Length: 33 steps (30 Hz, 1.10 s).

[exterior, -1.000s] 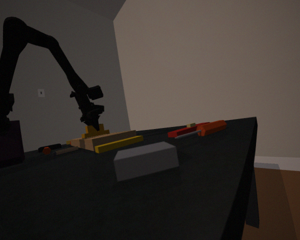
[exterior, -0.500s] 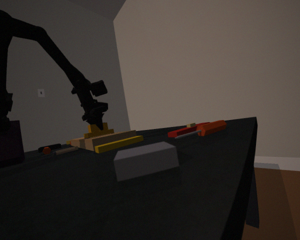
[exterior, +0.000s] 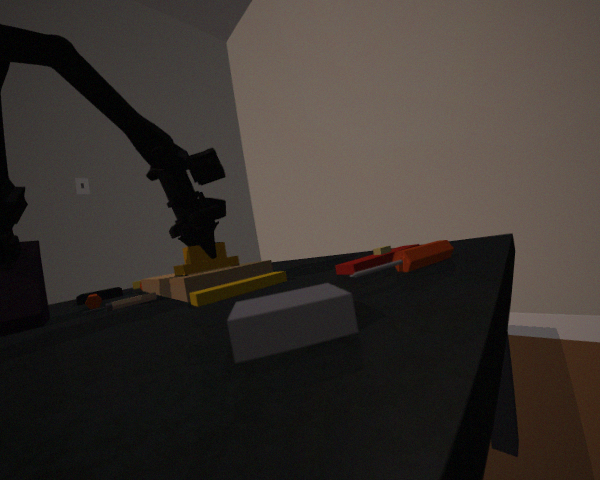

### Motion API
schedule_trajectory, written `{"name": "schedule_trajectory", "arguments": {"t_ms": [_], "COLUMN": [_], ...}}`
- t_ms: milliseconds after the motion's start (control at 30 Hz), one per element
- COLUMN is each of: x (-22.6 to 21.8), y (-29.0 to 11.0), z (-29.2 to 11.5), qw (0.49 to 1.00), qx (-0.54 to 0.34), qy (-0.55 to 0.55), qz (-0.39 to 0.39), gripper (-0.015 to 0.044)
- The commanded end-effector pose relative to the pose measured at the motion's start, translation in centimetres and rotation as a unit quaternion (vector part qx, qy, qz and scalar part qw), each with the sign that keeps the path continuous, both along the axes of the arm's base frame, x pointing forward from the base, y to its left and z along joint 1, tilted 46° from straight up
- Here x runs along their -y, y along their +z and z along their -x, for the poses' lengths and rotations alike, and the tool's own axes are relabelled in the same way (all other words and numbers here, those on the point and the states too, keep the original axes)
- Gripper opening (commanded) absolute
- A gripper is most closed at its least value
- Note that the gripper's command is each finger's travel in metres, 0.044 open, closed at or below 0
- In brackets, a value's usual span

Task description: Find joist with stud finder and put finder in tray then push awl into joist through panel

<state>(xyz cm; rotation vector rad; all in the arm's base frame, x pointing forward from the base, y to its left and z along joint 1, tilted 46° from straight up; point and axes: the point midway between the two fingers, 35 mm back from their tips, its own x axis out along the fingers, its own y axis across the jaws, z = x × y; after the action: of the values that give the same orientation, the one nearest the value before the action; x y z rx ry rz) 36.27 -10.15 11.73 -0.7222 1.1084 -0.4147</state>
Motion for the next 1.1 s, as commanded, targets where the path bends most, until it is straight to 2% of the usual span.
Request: {"name": "schedule_trajectory", "arguments": {"t_ms": [0,200,733,1067], "x": [1.7,3.0,2.6,-1.0], "y": [1.7,3.1,2.8,6.4], "z": [0.0,0.0,-0.1,0.2], "qw": [1.0,1.0,1.0,1.0], "qx": [0.005,0.006,0.004,0.003], "qy": [-0.008,-0.008,-0.004,-0.007], "qz": [0.007,0.007,0.004,0.002], "gripper": [0.0,0.0,0.0,0.0]}}
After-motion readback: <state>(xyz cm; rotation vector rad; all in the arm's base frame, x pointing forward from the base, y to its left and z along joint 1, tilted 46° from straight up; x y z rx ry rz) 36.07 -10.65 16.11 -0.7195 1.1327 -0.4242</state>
